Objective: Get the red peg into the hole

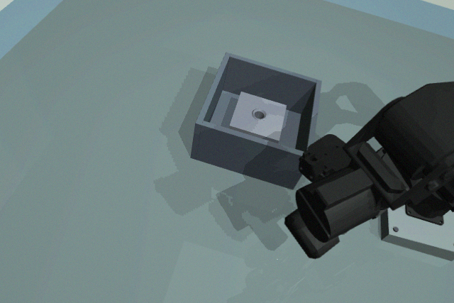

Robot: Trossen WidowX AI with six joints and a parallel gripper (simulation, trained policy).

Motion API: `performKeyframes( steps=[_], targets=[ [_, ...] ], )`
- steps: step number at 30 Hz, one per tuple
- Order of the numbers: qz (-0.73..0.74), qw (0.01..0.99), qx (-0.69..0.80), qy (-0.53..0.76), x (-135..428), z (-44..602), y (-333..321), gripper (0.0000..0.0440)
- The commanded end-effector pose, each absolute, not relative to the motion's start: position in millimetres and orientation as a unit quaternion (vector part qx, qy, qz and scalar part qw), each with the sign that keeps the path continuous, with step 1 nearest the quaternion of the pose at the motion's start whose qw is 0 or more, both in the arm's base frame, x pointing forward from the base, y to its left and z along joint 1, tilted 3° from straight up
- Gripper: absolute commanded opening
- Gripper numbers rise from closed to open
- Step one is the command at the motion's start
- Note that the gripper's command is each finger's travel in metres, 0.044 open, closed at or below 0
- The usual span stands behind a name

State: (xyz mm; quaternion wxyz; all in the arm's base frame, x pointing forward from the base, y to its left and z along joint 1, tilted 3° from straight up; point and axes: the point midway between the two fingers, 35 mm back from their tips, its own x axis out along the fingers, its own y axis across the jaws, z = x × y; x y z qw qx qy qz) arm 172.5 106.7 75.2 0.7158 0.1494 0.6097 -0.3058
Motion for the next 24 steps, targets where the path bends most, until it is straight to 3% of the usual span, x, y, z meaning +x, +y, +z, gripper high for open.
performKeyframes(
  steps=[1, 24],
  targets=[
    [-0.305, 0.724, 0.148, 0.601, 175, 88, 103, 0.0000],
    [-0.359, 0.742, 0.230, 0.517, 229, 159, 58, 0.0000]
  ],
)
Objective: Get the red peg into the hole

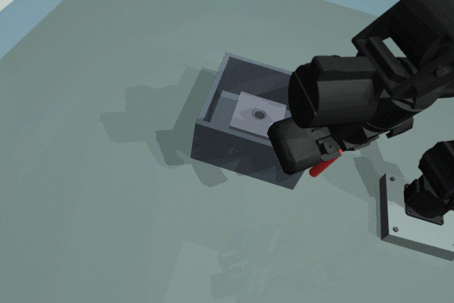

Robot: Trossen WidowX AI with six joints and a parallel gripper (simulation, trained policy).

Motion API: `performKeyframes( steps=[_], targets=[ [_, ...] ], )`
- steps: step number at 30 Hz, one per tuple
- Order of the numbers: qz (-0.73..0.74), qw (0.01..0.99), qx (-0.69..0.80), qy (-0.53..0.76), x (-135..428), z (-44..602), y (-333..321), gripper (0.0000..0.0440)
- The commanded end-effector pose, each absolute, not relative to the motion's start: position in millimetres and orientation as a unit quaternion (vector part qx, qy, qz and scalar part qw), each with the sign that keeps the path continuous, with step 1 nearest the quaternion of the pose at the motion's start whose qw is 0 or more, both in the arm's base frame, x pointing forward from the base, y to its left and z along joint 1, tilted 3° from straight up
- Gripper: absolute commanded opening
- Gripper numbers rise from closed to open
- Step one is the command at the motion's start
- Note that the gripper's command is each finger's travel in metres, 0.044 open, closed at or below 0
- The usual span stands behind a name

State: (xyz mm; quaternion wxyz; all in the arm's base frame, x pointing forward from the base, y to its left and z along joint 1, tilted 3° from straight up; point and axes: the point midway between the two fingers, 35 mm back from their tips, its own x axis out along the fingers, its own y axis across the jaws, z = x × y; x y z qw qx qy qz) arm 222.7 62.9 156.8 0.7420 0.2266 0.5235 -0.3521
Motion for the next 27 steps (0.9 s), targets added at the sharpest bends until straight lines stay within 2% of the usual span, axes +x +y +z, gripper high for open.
performKeyframes(
  steps=[1, 27],
  targets=[
    [-0.362, 0.742, 0.233, 0.514, 232, 160, 55, 0.0000],
    [-0.400, 0.721, 0.264, 0.500, 307, 153, -36, 0.0000]
  ],
)
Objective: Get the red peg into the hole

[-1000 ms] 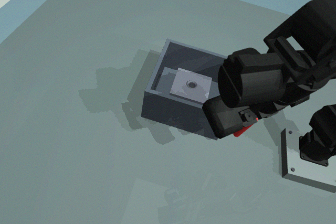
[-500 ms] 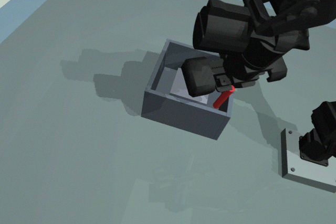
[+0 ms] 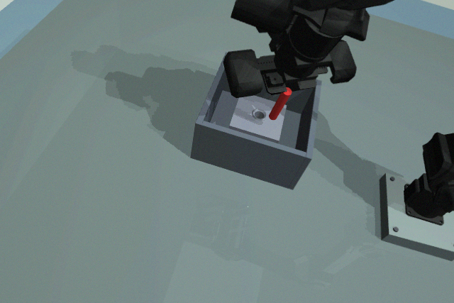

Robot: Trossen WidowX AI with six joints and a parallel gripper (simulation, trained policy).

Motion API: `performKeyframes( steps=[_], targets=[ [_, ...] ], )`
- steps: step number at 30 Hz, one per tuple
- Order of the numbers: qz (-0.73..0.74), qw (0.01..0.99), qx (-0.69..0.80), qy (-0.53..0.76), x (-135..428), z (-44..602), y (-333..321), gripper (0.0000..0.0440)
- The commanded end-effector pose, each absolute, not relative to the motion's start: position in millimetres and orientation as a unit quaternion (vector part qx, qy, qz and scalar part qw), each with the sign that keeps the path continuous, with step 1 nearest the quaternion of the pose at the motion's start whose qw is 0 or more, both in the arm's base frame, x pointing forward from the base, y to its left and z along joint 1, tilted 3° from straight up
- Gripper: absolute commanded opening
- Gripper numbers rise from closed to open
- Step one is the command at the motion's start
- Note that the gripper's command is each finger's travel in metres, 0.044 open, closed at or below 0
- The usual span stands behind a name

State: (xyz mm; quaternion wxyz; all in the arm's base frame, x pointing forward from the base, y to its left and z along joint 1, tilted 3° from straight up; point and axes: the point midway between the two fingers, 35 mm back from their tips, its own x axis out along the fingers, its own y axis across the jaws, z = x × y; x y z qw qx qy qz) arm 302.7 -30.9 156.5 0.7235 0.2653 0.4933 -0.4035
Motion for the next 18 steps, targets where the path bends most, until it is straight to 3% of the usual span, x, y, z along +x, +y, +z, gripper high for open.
performKeyframes(
  steps=[1, 14, 18],
  targets=[
    [-0.399, 0.720, 0.264, 0.502, 310, 151, -39, 0.0000],
    [-0.365, 0.715, 0.251, 0.541, 331, 121, -62, 0.0002],
    [-0.355, 0.709, 0.249, 0.557, 334, 111, -65, 0.0066]
  ],
)
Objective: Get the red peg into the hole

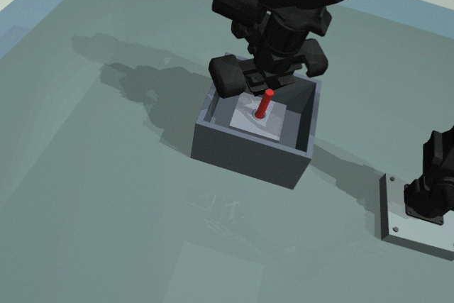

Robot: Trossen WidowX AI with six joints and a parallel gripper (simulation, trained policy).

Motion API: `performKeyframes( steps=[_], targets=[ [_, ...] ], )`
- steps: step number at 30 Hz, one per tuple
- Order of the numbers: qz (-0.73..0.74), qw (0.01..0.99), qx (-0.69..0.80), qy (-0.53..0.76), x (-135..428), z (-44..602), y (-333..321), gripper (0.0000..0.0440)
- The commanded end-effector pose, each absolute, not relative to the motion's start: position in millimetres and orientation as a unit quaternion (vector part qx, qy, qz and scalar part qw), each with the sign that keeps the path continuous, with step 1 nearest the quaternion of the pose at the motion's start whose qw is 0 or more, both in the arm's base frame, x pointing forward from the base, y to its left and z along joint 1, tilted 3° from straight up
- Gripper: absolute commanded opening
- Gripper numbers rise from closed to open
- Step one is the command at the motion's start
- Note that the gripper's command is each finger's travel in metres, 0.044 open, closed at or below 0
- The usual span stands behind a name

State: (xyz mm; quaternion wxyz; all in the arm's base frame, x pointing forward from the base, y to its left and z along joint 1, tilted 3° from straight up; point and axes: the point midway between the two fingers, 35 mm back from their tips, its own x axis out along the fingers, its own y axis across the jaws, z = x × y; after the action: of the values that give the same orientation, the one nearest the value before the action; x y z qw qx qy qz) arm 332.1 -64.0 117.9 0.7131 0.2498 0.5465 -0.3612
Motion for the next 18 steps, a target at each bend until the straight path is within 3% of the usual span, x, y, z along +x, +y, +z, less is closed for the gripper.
performKeyframes(
  steps=[1, 5, 18],
  targets=[
    [-0.354, 0.706, 0.250, 0.560, 335, 109, -65, 0.0092],
    [-0.349, 0.698, 0.258, 0.570, 341, 109, -69, 0.0144],
    [-0.318, 0.685, 0.259, 0.602, 367, 130, -63, 0.0167]
  ],
)
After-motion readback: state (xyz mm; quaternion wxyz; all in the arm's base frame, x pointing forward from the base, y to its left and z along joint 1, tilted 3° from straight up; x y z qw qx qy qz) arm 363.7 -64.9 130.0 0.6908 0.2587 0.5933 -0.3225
